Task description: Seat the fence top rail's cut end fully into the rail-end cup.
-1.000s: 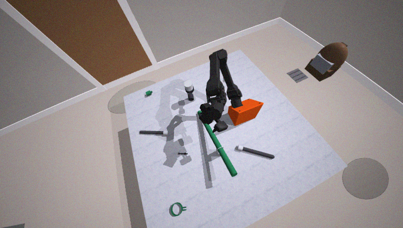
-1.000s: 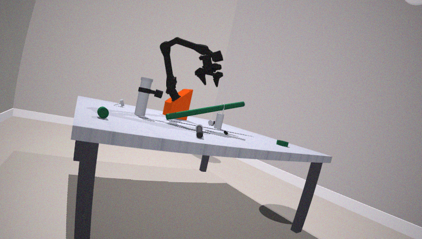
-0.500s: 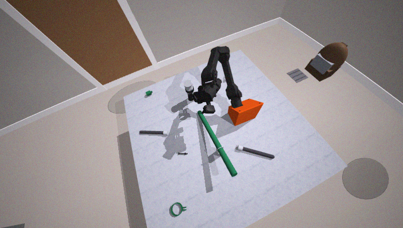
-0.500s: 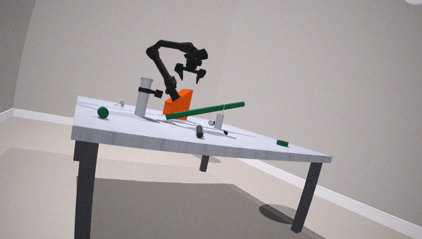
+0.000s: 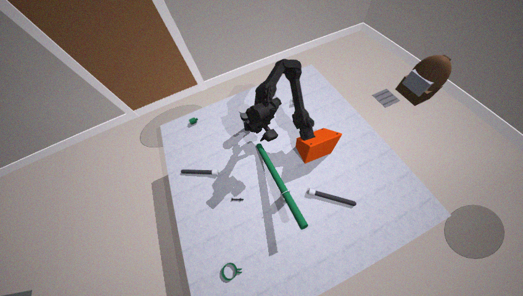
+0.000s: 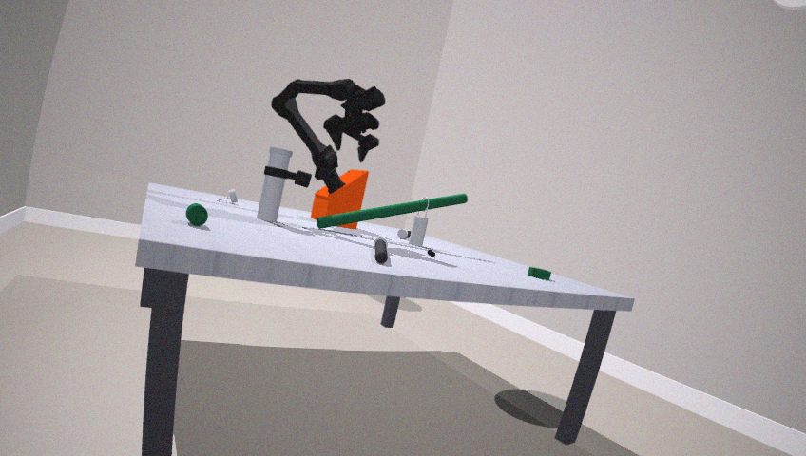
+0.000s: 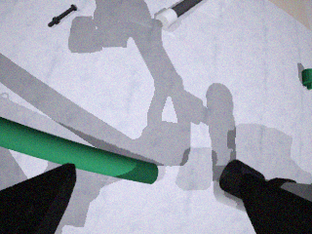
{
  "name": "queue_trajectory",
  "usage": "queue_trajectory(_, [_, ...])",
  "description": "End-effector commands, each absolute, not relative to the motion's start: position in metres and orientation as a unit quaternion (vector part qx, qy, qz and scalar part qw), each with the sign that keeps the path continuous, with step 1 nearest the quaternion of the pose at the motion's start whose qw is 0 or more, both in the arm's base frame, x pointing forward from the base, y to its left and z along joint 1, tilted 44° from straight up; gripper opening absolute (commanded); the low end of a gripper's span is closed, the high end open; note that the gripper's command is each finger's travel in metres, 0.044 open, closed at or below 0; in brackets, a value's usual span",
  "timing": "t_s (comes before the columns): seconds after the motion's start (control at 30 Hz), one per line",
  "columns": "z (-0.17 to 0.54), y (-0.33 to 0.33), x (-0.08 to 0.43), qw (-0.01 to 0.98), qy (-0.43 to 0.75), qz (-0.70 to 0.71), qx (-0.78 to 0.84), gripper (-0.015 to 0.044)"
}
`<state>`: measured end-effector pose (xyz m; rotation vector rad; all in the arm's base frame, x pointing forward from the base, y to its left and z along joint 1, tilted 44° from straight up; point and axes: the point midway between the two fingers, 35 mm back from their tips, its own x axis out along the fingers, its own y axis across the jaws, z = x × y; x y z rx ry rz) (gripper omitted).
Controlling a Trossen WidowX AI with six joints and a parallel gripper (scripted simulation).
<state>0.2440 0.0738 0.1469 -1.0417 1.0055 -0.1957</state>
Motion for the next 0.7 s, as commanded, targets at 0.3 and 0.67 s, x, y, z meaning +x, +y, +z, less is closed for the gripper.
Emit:
queue_trajectory(0.3, [0.204, -0.007, 0.26, 0.527, 0.455, 0.063, -0.715, 0.044])
queue_trajectory(0.67, [0.216, -0.022, 0.258, 0.377, 0.435, 0.139, -0.806, 0.044])
